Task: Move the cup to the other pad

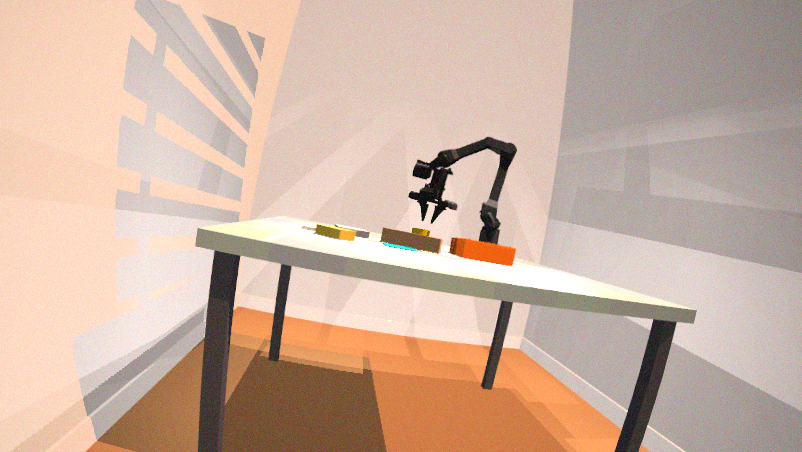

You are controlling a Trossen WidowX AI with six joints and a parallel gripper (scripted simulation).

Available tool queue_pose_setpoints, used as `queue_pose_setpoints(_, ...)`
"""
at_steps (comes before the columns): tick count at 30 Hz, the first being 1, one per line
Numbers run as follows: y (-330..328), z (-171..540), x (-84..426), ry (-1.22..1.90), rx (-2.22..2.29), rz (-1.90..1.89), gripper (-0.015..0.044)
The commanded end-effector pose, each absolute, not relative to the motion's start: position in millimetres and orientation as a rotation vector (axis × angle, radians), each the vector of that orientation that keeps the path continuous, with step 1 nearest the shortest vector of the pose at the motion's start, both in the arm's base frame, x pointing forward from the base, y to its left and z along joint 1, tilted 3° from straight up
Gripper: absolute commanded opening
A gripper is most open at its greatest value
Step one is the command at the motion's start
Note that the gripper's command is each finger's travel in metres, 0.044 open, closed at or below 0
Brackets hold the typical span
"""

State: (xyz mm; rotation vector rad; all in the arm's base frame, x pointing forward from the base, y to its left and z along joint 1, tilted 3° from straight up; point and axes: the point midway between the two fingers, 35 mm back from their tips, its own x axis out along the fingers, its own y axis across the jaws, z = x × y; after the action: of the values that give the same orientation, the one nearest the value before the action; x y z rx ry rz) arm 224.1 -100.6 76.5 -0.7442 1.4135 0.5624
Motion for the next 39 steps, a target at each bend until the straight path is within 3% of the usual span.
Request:
queue_pose_setpoints(1, -102.4, 73.0, 211.2, 1.469, -0.752, 0.672, 0.0167)
queue_pose_setpoints(39, -105.4, 21.6, 213.8, 1.469, -0.752, 0.672, 0.0167)
